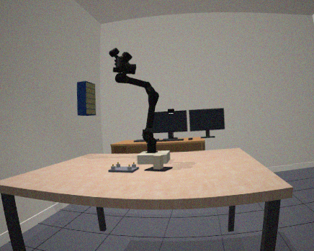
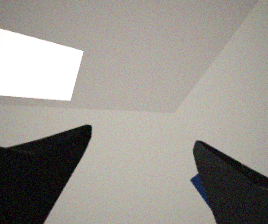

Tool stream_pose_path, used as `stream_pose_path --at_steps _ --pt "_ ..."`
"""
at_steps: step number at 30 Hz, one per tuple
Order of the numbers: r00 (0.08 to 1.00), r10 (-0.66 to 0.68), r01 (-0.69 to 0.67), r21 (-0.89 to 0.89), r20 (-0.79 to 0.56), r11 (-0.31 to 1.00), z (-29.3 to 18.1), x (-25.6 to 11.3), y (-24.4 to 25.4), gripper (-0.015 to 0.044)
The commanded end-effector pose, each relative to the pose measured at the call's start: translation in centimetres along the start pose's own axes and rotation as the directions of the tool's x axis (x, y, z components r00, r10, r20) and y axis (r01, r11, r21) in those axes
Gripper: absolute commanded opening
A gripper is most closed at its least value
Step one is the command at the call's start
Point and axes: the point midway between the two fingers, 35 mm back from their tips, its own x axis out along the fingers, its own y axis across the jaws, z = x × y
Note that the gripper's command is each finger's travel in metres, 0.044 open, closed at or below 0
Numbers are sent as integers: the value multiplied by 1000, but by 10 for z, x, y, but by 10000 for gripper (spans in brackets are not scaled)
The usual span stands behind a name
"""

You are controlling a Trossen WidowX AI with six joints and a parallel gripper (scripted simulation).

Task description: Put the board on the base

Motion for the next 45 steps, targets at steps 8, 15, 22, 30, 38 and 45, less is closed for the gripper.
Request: stream_pose_path --at_steps 8,15,22,30,38,45 --pt "971 179 -175 39 -155 984 -35 -28 48 440" --pt "823 456 -424 167 -339 890 -69 -91 115 440" --pt "632 635 -544 328 -445 772 -83 -160 158 440" --pt "382 767 -614 478 -516 628 -89 -241 191 440" --pt "69 854 -638 635 -516 436 -74 -334 205 440" --pt "-300 826 -577 780 -478 242 -48 -442 195 440"
